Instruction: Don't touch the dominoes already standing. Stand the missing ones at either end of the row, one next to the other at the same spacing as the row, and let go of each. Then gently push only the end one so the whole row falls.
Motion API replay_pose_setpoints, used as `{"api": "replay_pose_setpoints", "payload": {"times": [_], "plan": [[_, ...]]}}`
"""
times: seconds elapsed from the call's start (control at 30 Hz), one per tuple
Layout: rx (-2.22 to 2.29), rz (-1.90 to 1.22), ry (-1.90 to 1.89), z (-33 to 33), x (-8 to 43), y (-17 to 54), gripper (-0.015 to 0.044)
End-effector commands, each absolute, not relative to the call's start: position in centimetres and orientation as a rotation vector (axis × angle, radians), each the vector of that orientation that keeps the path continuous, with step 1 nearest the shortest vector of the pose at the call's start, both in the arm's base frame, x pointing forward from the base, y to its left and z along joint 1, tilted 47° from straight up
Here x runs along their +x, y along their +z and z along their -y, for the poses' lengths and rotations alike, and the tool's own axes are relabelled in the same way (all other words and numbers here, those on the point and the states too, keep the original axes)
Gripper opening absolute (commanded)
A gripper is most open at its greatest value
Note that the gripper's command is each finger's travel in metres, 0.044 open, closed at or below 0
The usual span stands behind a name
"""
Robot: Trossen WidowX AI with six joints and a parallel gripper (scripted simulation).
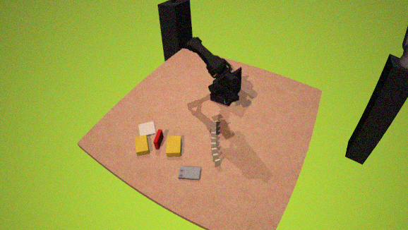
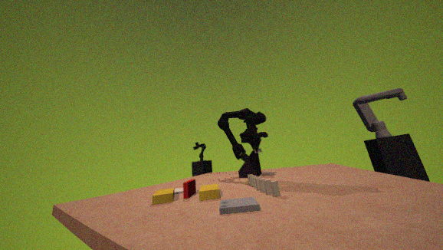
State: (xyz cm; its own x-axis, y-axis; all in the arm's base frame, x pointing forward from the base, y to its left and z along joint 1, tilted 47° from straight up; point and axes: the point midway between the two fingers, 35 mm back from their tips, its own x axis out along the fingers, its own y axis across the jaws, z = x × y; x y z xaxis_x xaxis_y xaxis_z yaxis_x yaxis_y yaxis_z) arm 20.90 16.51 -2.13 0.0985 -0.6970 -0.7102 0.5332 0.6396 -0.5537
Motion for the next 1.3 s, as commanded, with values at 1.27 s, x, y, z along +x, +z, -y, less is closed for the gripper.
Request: {"api": "replay_pose_setpoints", "payload": {"times": [1.27], "plan": [[-0.865,-1.563,-0.015,-5.1,28.8,5.4,0.0024]]}}
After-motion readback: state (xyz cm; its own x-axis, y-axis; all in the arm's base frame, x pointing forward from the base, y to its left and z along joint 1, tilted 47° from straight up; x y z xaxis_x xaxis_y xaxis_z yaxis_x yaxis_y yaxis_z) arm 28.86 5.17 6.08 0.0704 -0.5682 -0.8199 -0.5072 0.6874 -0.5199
